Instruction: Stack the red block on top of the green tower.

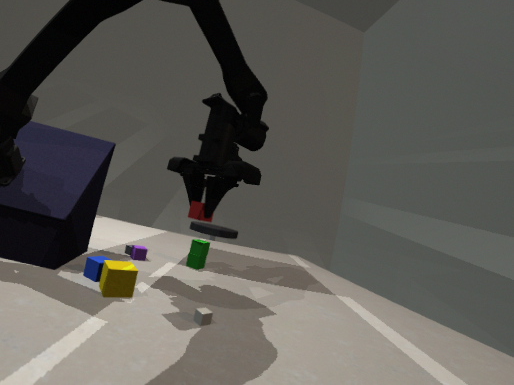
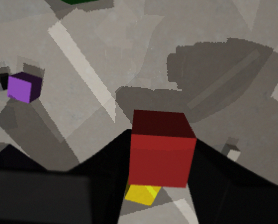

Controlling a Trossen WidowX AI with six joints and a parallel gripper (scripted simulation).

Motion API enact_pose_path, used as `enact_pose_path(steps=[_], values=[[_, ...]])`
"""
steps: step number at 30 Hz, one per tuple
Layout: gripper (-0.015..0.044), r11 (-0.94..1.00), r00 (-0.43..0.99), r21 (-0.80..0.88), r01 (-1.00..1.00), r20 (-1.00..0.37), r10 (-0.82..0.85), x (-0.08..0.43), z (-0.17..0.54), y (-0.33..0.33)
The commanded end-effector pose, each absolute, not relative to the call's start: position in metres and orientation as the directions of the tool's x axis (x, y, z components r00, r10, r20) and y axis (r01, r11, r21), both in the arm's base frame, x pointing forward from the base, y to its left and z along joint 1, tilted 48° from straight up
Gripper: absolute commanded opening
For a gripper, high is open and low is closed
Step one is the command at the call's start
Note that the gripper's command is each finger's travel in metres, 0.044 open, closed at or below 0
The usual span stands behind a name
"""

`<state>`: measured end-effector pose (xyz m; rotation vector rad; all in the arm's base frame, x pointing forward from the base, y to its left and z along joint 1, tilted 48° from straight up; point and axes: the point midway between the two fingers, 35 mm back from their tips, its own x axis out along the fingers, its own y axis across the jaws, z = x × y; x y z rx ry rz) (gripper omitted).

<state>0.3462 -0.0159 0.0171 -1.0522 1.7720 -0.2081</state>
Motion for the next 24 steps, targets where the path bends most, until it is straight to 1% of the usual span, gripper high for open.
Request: enact_pose_path(steps=[1,24], values=[[0.0000,0.613,-0.107,-0.571,-0.546,-0.678,-0.727,0.346,0.019,-0.014],[0.0000,0.616,-0.104,-0.569,-0.545,-0.683,-0.723,0.383,-0.054,0.053]])
